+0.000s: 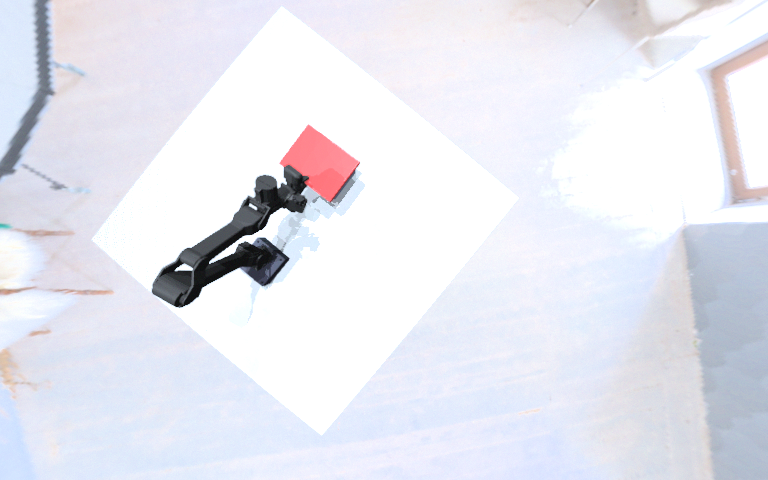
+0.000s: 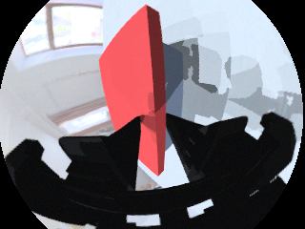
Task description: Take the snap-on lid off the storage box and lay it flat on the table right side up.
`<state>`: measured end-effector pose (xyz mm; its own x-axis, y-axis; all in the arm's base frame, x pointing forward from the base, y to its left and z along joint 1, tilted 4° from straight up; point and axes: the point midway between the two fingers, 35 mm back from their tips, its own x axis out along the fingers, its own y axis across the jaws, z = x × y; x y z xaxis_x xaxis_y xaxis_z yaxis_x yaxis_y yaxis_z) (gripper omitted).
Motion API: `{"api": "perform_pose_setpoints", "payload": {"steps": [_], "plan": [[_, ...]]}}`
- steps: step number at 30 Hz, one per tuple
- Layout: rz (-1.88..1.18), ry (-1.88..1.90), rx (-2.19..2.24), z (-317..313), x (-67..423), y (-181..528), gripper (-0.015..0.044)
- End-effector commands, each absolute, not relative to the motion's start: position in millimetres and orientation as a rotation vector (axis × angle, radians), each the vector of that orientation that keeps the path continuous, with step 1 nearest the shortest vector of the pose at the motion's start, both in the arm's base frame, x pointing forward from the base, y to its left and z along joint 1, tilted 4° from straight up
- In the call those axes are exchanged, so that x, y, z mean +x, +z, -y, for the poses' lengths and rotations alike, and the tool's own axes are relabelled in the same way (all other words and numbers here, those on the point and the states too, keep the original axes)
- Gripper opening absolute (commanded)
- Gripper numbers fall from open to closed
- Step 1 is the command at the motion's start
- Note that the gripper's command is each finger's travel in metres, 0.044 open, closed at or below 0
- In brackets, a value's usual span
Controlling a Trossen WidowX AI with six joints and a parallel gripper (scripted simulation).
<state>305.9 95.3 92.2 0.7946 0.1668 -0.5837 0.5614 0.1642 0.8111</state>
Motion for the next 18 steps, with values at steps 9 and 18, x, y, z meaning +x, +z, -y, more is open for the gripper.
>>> {"api": "perform_pose_setpoints", "payload": {"steps": [9, 18], "plan": [[-0.641, -0.31, 1.403, -95.4, 305.7, 93.7, 0.0], [-0.641, -0.31, 1.403, -95.3, 305.4, 95.5, 0.0]]}}
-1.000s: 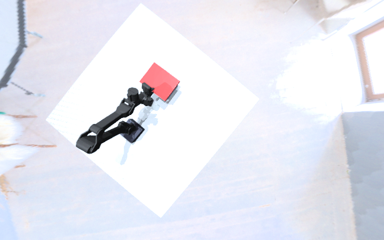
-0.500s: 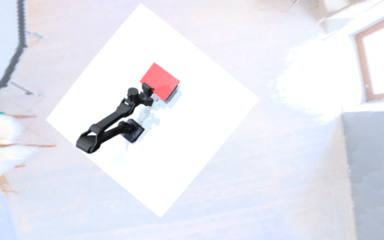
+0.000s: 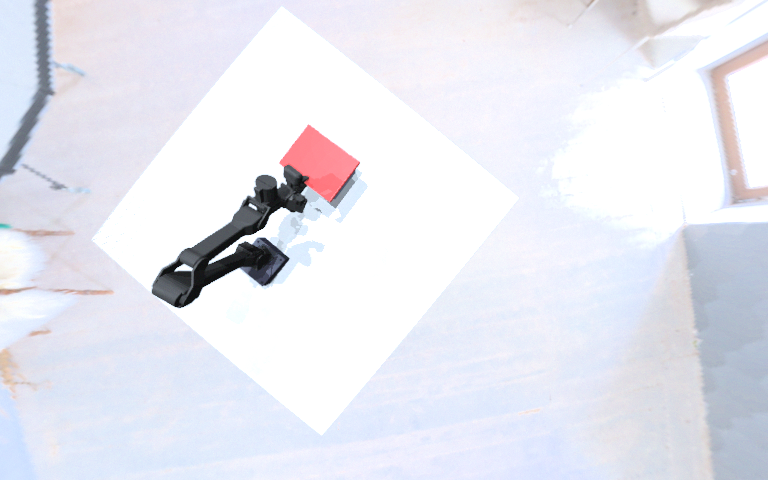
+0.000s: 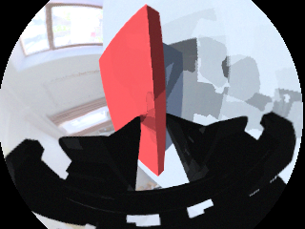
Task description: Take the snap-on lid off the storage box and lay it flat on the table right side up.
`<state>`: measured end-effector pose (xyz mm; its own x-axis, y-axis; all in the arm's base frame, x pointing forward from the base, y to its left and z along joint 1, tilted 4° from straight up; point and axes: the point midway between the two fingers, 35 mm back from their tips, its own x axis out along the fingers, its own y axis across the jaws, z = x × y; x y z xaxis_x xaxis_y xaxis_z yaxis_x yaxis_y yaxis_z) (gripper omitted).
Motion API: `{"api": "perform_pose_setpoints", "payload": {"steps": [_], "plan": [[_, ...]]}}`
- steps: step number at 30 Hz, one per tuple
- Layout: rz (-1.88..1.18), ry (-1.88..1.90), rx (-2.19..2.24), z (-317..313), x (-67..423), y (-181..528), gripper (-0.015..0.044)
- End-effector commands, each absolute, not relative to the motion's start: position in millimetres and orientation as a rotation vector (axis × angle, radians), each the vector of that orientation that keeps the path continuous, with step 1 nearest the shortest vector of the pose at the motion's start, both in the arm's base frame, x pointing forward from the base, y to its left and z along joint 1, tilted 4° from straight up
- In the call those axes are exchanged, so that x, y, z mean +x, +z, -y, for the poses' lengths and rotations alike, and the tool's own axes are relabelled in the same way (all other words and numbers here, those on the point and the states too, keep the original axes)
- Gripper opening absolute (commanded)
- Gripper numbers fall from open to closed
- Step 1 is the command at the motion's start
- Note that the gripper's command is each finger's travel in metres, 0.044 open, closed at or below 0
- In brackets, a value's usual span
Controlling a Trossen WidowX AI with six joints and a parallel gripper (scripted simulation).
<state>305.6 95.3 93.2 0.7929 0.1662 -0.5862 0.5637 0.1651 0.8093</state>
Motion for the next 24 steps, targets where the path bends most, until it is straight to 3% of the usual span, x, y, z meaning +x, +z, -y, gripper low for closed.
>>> {"api": "perform_pose_setpoints", "payload": {"steps": [1, 24], "plan": [[-0.641, -0.31, 1.403, -95.3, 305.4, 95.7, 0.0], [-0.641, -0.31, 1.403, -95.2, 304.2, 100.3, 0.0]]}}
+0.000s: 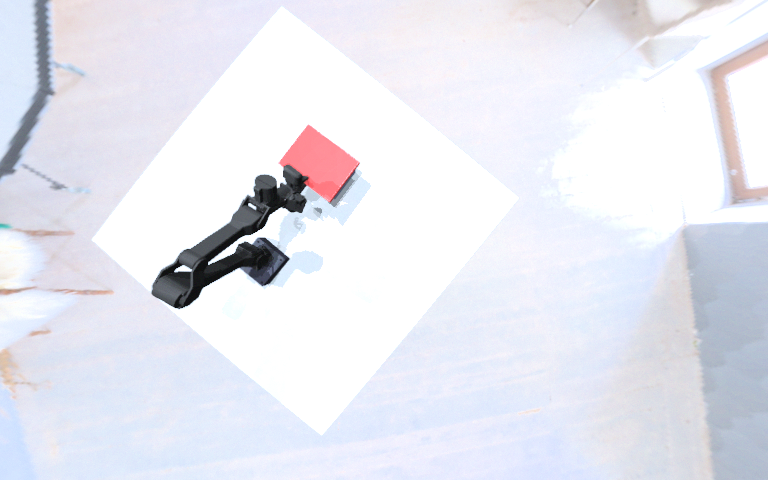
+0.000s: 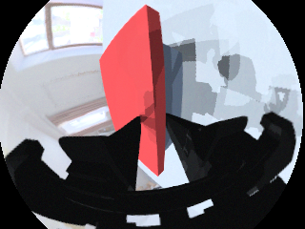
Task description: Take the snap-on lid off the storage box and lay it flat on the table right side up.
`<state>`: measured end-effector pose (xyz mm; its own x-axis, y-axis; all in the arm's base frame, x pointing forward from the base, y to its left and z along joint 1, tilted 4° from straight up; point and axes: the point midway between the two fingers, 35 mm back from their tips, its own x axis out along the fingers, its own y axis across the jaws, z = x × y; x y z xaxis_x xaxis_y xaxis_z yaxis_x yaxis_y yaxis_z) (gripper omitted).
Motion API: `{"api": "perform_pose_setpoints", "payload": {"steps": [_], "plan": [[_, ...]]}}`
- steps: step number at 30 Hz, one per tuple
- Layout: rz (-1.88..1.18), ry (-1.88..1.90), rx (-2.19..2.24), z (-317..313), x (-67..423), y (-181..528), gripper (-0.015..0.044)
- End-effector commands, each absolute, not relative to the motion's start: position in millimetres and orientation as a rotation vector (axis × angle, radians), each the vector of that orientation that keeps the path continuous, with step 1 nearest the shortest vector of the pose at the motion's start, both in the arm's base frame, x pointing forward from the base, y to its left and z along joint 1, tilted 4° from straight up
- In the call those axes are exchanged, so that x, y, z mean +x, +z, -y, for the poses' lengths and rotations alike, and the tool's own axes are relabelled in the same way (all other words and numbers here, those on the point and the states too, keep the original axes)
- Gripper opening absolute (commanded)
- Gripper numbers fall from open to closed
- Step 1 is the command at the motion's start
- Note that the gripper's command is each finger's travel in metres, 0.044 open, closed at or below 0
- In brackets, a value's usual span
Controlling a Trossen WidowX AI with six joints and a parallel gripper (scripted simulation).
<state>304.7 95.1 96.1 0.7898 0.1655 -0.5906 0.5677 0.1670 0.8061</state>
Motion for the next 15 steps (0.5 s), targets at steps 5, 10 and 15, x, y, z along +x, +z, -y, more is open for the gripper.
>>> {"api": "perform_pose_setpoints", "payload": {"steps": [5, 10, 15], "plan": [[-0.641, -0.31, 1.403, -95.2, 304.0, 101.3, 0.0], [-0.641, -0.31, 1.403, -95.1, 303.8, 102.3, 0.0], [-0.641, -0.31, 1.403, -95.1, 303.6, 103.3, 0.0]]}}
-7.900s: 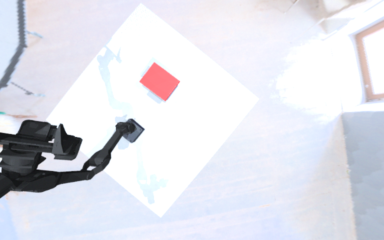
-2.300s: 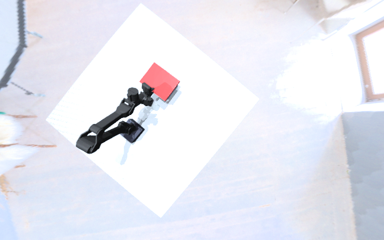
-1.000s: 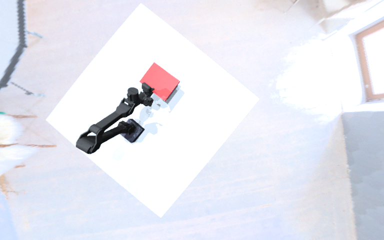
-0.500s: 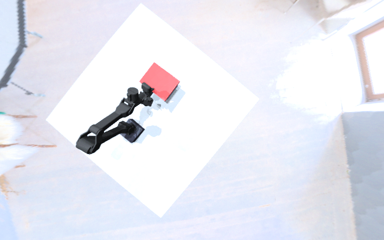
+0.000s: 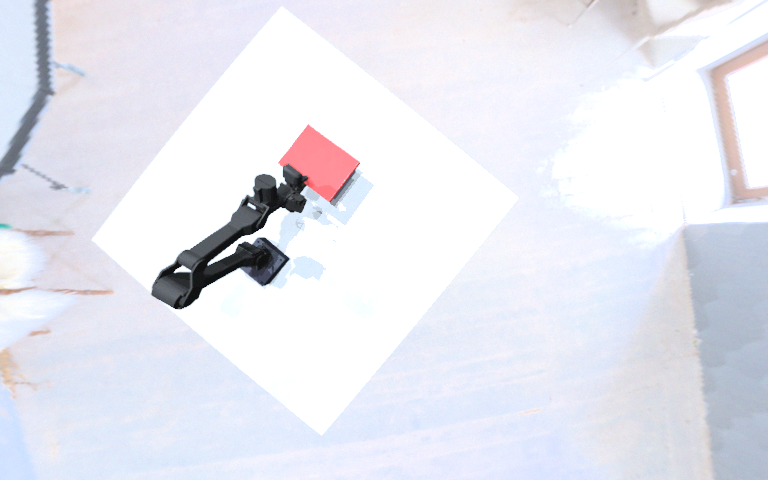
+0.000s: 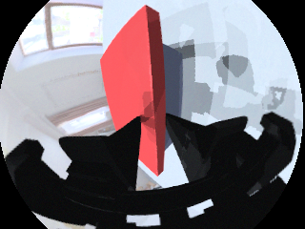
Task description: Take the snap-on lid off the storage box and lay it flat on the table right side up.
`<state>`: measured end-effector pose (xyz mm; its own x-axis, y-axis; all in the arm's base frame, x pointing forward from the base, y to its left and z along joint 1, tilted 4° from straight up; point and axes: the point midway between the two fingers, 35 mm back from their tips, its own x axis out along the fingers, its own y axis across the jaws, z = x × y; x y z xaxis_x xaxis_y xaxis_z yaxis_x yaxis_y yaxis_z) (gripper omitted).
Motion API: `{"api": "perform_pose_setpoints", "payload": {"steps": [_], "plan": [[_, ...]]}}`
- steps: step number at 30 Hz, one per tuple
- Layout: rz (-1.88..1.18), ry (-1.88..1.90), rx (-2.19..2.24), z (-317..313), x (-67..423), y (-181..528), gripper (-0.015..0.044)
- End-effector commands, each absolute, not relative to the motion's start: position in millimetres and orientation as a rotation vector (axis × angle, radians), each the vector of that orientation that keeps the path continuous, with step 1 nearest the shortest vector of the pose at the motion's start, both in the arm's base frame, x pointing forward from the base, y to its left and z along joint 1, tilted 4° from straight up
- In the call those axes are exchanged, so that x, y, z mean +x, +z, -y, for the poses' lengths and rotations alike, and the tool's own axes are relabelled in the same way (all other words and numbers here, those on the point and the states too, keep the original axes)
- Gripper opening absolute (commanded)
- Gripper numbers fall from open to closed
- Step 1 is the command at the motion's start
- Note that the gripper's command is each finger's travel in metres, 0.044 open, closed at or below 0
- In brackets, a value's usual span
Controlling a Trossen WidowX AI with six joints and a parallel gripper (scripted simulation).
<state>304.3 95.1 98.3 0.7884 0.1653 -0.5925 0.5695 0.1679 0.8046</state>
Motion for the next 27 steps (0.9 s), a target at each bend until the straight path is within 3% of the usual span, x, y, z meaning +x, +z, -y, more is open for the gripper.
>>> {"api": "perform_pose_setpoints", "payload": {"steps": [1, 27], "plan": [[-0.641, -0.31, 1.403, -95.1, 303.6, 103.5, 0.0], [-0.641, -0.31, 1.403, -95.2, 302.7, 108.7, 0.0]]}}
